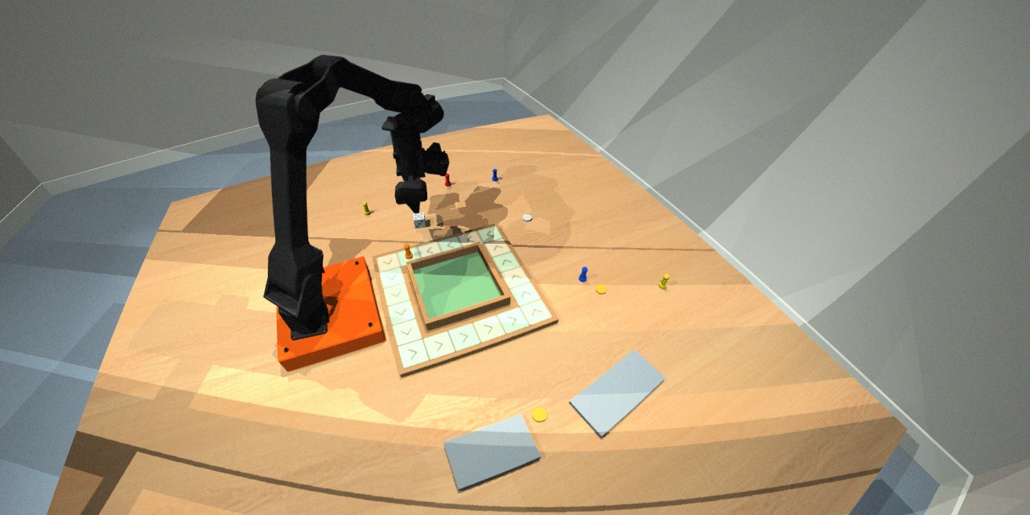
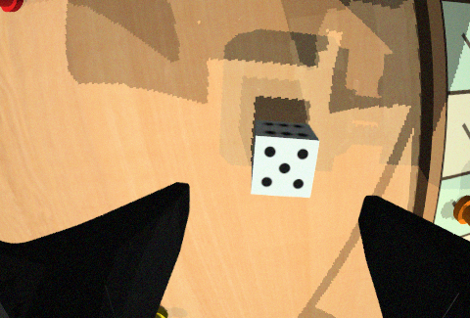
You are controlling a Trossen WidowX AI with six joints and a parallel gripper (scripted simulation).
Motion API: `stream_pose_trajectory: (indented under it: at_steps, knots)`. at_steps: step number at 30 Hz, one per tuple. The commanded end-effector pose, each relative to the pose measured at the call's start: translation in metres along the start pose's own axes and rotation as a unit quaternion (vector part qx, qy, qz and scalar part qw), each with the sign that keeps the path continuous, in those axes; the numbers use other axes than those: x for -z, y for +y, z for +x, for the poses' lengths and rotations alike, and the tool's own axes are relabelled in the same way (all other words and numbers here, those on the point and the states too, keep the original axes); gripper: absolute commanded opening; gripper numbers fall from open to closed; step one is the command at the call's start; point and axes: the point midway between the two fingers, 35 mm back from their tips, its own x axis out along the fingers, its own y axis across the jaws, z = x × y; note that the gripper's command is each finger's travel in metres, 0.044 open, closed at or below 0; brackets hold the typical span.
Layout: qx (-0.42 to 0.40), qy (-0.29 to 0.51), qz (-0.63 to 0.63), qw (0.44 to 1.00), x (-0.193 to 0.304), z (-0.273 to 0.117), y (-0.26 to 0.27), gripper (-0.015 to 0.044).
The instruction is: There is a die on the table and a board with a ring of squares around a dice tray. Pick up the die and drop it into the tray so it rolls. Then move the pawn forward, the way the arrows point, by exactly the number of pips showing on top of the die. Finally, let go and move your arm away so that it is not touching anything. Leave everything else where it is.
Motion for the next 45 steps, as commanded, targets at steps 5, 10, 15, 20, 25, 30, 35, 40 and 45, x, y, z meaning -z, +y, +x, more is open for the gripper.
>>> stream_pose_trajectory:
  at_steps: [5,10,15,20,25,30,35,40,45]
  knots:
    - [-0.001,0.001,-0.001,1.000,0.000,0.014,-0.005,0.0275]
    - [-0.001,0.001,-0.001,1.000,0.000,0.016,-0.005,0.0275]
    - [-0.001,0.001,-0.001,1.000,0.000,0.024,-0.005,0.0275]
    - [-0.001,0.001,-0.001,1.000,0.000,0.032,-0.005,0.0275]
    - [-0.001,0.001,-0.001,1.000,0.000,0.040,-0.005,0.0275]
    - [-0.001,0.001,-0.001,1.000,0.000,0.047,-0.005,0.0275]
    - [-0.001,0.001,-0.001,1.000,0.000,0.047,-0.005,0.0170]
    - [-0.001,0.001,-0.001,1.000,0.000,0.047,-0.005,0.0097]
    - [-0.001,0.001,-0.001,1.000,0.000,0.046,-0.005,0.0025]
